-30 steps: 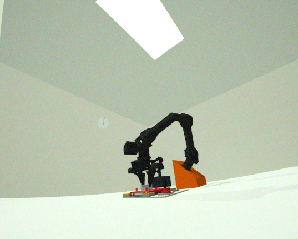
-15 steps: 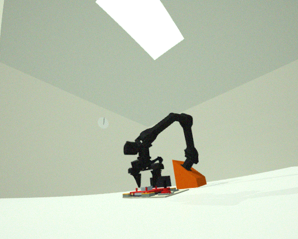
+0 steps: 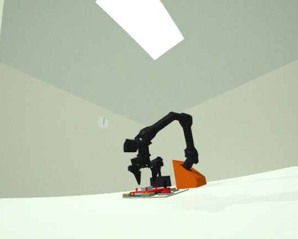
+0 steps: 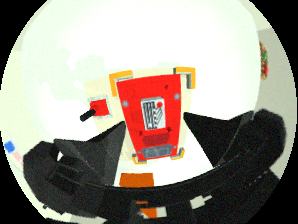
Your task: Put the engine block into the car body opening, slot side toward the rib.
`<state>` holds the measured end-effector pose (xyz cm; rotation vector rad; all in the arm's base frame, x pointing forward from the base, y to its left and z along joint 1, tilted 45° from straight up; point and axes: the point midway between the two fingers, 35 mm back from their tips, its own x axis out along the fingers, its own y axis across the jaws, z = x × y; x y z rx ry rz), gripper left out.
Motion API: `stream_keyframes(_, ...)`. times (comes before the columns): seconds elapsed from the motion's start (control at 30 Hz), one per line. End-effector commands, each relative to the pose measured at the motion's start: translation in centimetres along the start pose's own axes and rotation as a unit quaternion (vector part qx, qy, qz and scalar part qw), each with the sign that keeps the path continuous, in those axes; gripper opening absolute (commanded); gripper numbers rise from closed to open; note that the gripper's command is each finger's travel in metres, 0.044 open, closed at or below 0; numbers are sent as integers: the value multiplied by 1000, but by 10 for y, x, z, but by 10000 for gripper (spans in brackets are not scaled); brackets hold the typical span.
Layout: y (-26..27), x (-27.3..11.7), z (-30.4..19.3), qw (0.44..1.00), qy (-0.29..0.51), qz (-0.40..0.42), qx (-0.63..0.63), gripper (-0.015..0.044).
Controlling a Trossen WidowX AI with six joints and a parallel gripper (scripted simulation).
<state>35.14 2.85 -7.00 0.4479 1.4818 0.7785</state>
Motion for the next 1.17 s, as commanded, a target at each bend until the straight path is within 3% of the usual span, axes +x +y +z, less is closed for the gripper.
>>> stream_keyframes(0.0,0,-1,0,1000,1,-2,-2,335)
stream_keyframes(0.43,0,-1,0,1000,1,-2,-2,0)
stream_keyframes(1.0,0,-1,0,1000,1,-2,-2,0)
stream_keyframes(1.13,0,-1,0,1000,1,-2,-2,105)
